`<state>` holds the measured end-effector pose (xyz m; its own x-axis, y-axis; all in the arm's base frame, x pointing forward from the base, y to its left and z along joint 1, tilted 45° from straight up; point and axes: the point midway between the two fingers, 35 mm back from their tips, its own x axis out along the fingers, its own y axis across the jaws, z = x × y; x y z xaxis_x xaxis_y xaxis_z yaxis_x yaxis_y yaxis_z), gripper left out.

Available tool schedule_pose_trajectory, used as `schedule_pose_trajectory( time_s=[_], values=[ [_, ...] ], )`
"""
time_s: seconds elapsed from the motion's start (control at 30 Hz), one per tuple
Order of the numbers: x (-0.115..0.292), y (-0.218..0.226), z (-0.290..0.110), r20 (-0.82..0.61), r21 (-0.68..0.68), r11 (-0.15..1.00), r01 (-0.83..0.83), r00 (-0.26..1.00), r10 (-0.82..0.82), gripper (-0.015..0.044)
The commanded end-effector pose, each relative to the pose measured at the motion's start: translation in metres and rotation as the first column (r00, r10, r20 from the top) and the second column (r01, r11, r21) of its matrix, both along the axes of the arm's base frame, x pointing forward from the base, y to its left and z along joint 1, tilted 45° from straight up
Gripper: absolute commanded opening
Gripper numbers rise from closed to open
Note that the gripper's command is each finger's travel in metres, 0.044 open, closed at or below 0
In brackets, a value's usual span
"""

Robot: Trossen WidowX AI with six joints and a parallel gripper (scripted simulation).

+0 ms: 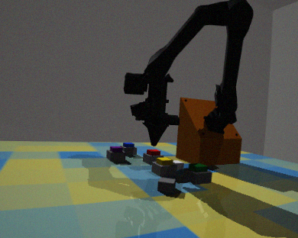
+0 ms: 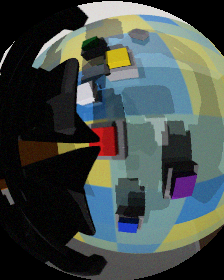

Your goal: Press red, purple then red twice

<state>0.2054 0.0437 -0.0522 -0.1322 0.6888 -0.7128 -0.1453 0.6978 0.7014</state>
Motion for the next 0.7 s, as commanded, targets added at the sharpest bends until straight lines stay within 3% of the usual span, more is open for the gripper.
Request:
schedule_pose_trajectory(
  time_s=[0.0, 0.67],
  values=[
    [-0.0014, 0.0053, -0.0049, -0.004, 0.005, 1.0, 0.005, 1.0, -0.005, 0.002],
    [-0.0039, 0.0151, -0.0142, -0.004, 0.006, 1.0, 0.005, 1.0, -0.005, 0.002]
  ],
)
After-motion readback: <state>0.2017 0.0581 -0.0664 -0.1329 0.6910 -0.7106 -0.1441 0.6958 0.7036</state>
